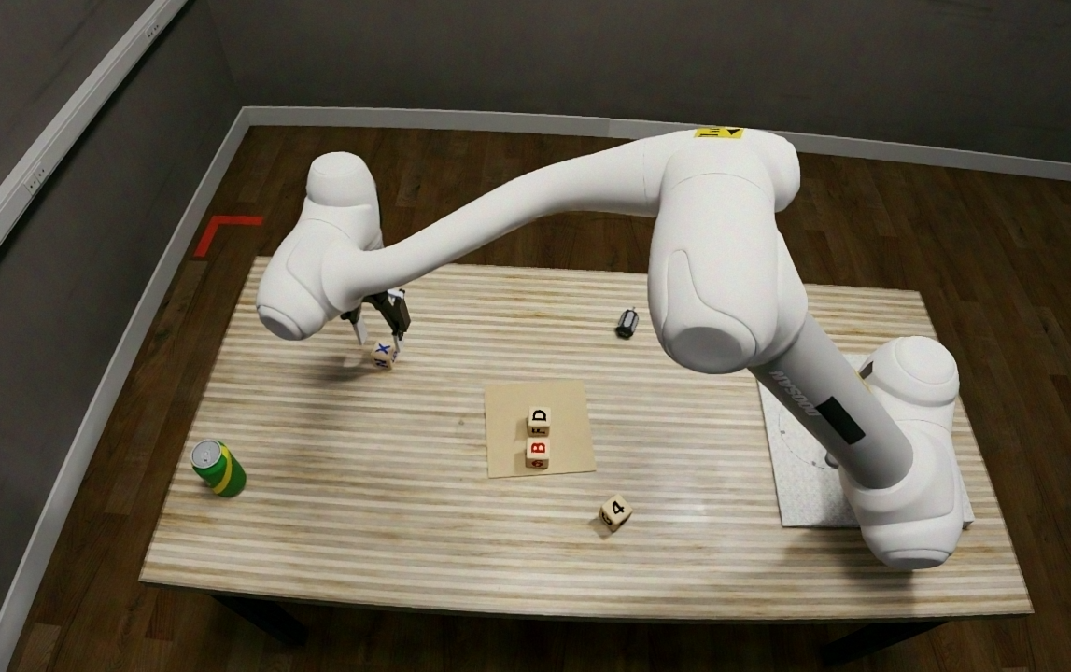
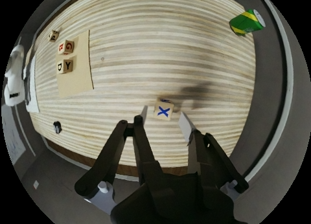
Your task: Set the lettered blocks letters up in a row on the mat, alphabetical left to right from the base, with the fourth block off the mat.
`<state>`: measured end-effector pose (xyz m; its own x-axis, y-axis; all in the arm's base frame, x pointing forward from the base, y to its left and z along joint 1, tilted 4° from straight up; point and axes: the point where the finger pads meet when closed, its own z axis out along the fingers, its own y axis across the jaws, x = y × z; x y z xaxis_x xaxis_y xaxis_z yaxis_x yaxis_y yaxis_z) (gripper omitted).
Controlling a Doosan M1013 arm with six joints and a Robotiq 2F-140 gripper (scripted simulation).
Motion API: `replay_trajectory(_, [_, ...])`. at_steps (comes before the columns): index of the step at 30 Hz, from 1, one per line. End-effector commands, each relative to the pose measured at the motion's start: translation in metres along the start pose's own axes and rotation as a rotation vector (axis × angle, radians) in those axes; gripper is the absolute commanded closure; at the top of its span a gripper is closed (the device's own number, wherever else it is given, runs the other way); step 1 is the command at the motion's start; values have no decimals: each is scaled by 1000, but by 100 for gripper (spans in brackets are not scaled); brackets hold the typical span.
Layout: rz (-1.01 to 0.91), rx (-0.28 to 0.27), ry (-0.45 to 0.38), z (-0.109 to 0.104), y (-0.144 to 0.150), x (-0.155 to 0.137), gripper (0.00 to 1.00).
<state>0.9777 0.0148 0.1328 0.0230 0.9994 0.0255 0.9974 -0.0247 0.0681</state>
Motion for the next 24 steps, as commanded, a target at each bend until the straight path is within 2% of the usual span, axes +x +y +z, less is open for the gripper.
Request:
replay_trajectory(1, [0, -2, 1, 0, 0, 0, 47])
replay_trajectory(24, [0, -2, 1, 5, 1, 0, 47])
